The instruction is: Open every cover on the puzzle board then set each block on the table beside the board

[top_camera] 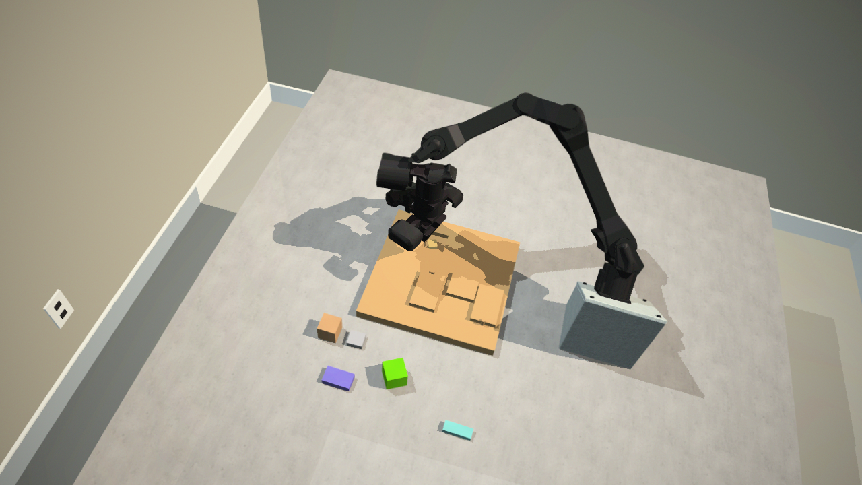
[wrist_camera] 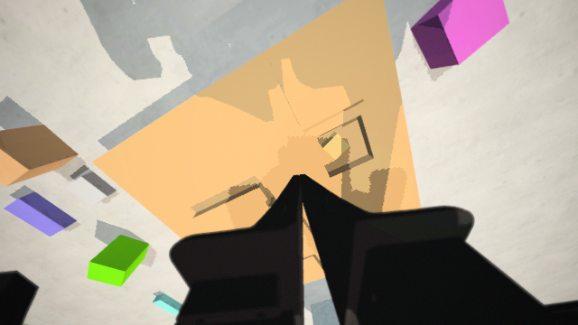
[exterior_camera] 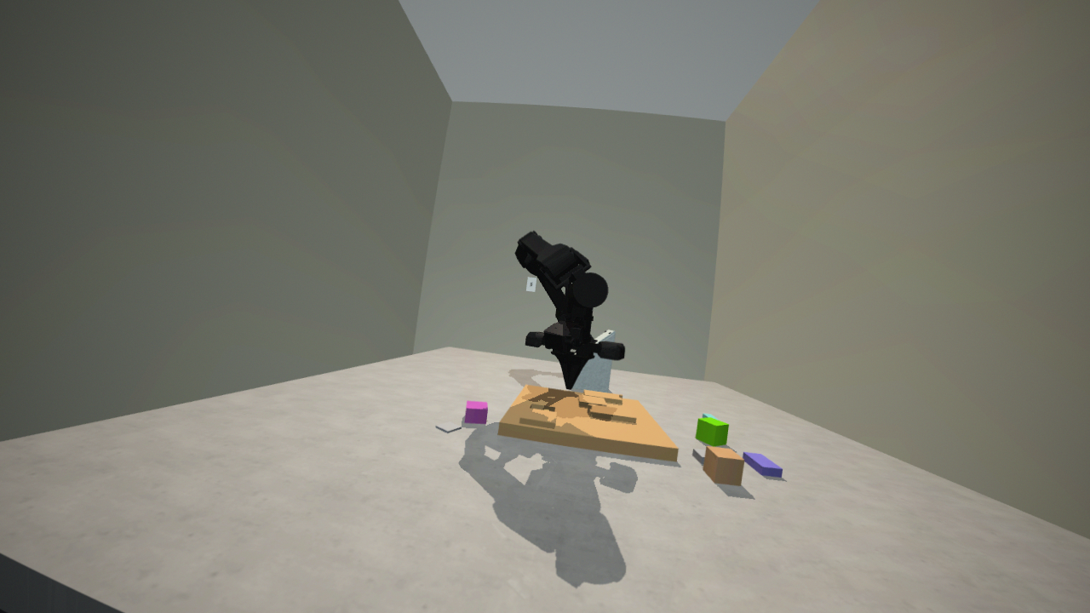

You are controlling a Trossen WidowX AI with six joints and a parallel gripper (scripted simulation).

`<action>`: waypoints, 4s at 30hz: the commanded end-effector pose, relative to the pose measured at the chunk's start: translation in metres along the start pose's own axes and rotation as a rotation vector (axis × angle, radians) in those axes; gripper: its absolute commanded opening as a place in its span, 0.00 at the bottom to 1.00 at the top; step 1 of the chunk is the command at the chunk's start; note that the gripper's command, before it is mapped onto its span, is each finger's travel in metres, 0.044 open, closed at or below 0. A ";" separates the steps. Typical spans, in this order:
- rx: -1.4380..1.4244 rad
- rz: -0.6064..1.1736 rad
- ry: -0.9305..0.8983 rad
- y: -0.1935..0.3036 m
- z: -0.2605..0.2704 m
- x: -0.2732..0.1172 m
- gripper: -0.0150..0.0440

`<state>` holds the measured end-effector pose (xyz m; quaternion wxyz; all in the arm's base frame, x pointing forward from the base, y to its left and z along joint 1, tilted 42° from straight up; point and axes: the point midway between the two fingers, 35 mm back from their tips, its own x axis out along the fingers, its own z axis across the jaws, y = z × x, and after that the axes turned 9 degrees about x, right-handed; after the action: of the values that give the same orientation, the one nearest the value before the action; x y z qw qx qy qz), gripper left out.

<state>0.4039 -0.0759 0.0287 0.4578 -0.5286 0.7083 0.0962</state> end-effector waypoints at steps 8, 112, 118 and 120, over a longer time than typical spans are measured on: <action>0.435 0.007 -0.011 0.055 0.025 -0.005 0.25; 1.198 -0.006 0.003 0.149 0.036 0.052 0.25; 1.198 -0.005 0.003 0.145 0.032 0.052 0.25; 1.198 -0.005 0.003 0.144 0.030 0.052 0.25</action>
<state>0.2976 -0.0277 -0.0806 0.6736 -0.1805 0.6409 -0.3208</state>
